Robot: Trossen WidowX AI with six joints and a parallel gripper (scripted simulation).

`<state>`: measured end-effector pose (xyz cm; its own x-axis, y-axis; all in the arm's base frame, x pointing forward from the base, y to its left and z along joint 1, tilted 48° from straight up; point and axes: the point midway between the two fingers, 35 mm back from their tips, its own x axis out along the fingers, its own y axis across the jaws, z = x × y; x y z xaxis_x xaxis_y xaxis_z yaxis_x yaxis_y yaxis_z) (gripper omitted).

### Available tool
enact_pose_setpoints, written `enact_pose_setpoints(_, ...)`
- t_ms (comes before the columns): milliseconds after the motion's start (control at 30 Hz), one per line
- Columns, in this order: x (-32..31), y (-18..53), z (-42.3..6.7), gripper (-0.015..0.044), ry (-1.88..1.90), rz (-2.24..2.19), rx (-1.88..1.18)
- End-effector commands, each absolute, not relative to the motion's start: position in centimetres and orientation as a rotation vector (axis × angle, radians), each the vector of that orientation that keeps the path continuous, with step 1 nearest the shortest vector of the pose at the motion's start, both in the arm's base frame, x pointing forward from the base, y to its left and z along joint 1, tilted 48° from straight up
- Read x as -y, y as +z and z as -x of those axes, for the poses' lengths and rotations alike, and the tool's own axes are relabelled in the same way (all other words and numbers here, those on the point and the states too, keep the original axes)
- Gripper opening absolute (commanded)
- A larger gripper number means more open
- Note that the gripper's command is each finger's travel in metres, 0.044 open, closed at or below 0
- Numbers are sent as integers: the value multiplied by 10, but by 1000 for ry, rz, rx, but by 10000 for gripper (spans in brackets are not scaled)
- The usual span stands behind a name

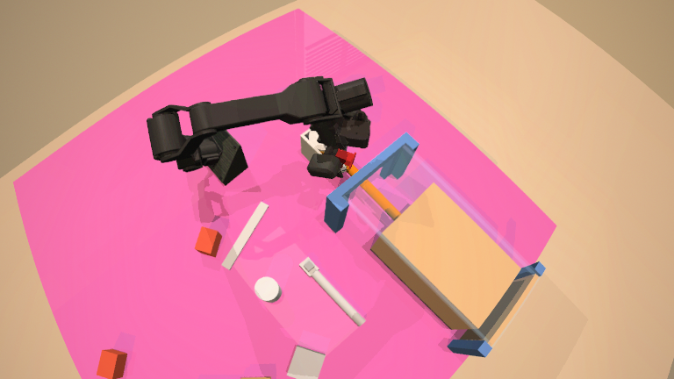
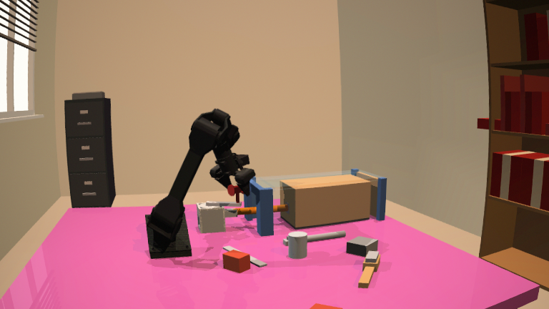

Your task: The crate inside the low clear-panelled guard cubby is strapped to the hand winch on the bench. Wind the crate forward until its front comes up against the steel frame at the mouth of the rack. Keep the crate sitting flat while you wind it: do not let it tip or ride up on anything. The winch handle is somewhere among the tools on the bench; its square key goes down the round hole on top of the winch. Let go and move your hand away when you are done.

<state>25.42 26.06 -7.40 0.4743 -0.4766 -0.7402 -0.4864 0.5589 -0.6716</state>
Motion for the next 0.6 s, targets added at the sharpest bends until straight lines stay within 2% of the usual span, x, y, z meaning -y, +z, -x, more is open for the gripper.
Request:
enact_pose_setpoints(0, -261, -74, -254, 361, 8, 1038, -1133)
enact_pose_setpoints(433, -261, -74, -254, 20, 8, 1038, -1133)
enact_pose_setpoints(567, -261, -74, -254, 0, 8, 1038, -1133)
